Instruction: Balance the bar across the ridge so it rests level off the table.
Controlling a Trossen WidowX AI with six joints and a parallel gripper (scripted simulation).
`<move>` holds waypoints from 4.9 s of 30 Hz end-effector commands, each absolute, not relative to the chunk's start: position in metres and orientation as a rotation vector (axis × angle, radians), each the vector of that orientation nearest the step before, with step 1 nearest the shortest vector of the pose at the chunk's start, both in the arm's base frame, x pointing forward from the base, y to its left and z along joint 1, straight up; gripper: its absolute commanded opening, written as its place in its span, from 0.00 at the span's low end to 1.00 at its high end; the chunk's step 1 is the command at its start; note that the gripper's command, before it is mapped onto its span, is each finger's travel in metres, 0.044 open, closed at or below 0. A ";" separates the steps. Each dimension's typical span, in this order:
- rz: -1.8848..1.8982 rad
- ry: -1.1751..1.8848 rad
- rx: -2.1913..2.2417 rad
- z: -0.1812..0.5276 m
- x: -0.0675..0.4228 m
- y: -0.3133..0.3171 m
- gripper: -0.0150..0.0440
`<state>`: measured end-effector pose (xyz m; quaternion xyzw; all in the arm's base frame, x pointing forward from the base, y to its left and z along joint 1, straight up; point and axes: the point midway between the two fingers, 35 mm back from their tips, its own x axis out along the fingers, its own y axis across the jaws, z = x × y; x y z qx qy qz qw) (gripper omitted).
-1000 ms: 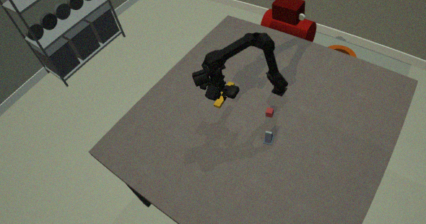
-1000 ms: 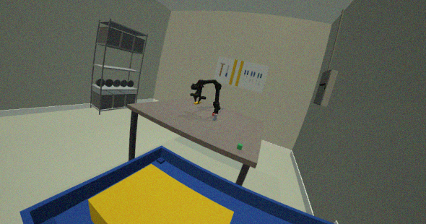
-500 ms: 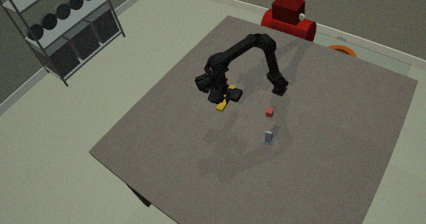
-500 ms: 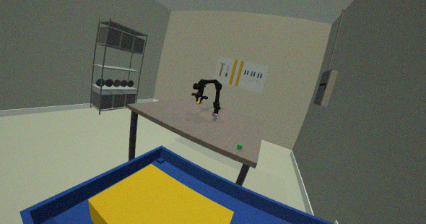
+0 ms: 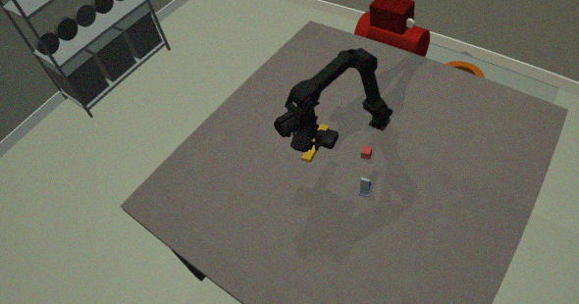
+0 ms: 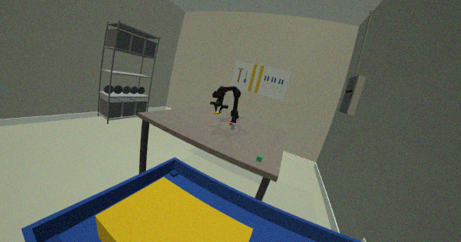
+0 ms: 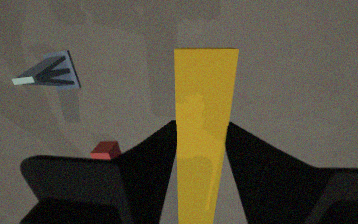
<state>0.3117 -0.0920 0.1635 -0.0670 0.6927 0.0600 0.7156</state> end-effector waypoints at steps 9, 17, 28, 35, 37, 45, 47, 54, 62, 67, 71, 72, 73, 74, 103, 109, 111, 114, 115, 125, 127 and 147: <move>0.147 1.535 -0.159 0.163 0.326 -0.049 0.25; 0.159 1.534 -0.167 0.164 0.332 -0.019 0.25; 0.176 1.532 -0.178 0.164 0.335 0.024 0.25; 0.187 1.531 -0.186 0.164 0.334 0.051 0.25; 0.190 1.531 -0.188 0.165 0.334 0.059 0.25; 0.202 1.530 -0.195 0.165 0.329 0.089 0.25; 0.205 1.529 -0.197 0.165 0.328 0.097 0.25; 0.213 1.529 -0.202 0.165 0.323 0.116 0.25; 0.213 1.529 -0.202 0.155 0.324 0.118 0.25; 0.213 1.529 -0.202 0.147 0.324 0.118 0.25; 0.213 1.529 -0.202 0.140 0.324 0.118 0.25; 0.213 1.529 -0.202 0.139 0.324 0.118 0.25; 0.213 1.529 -0.202 0.137 0.324 0.118 0.25; 0.213 1.529 -0.202 0.135 0.324 0.118 0.25; 0.213 1.529 -0.202 0.122 0.324 0.117 0.25; 0.213 1.529 -0.202 0.121 0.324 0.117 0.25; 0.213 1.529 -0.202 0.121 0.324 0.117 0.25; 0.213 1.529 -0.202 0.121 0.324 0.117 0.25; 0.213 1.529 -0.202 0.121 0.324 0.117 0.25; 0.213 1.529 -0.202 0.120 0.324 0.117 0.25; 0.213 1.529 -0.202 0.120 0.324 0.117 0.25; 0.213 1.529 -0.202 0.118 0.324 0.117 0.25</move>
